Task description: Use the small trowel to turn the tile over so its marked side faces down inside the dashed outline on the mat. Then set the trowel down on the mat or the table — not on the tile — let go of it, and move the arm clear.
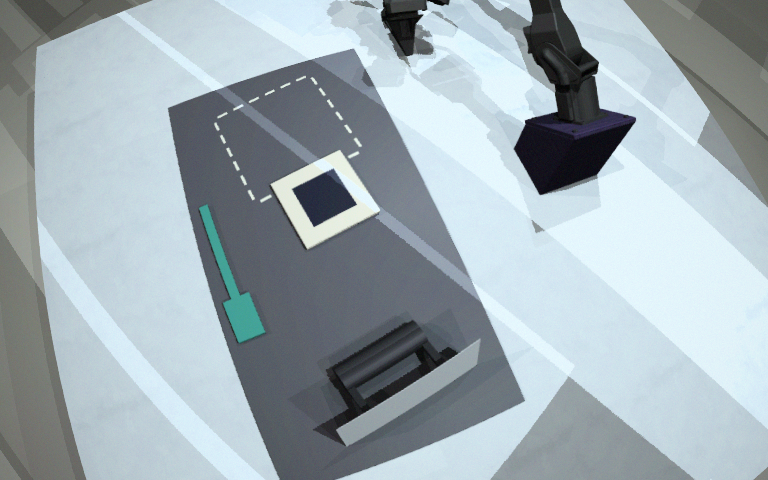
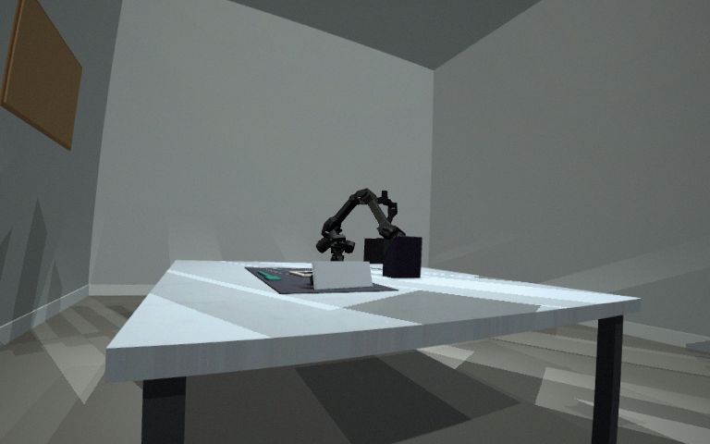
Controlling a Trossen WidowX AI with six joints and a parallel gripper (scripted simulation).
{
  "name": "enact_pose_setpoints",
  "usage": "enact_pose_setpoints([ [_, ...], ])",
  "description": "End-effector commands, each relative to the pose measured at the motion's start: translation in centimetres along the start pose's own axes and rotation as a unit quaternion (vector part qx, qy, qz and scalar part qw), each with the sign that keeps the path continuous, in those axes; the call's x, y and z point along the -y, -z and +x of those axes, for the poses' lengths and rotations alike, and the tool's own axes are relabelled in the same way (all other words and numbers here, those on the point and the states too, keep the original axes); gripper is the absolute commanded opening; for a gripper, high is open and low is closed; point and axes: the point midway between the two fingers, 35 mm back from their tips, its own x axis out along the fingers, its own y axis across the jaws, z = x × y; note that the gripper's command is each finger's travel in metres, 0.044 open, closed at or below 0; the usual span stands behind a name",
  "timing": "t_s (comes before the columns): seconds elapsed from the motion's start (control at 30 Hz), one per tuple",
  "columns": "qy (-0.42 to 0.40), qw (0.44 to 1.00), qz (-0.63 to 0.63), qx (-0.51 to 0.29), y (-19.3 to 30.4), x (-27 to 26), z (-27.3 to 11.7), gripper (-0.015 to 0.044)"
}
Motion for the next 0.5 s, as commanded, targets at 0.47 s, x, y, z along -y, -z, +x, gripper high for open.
enact_pose_setpoints([
  [0.47, -0.007, 0.970, -0.237, 0.056, 4.6, 3.7, 4.1, 0.0100],
])
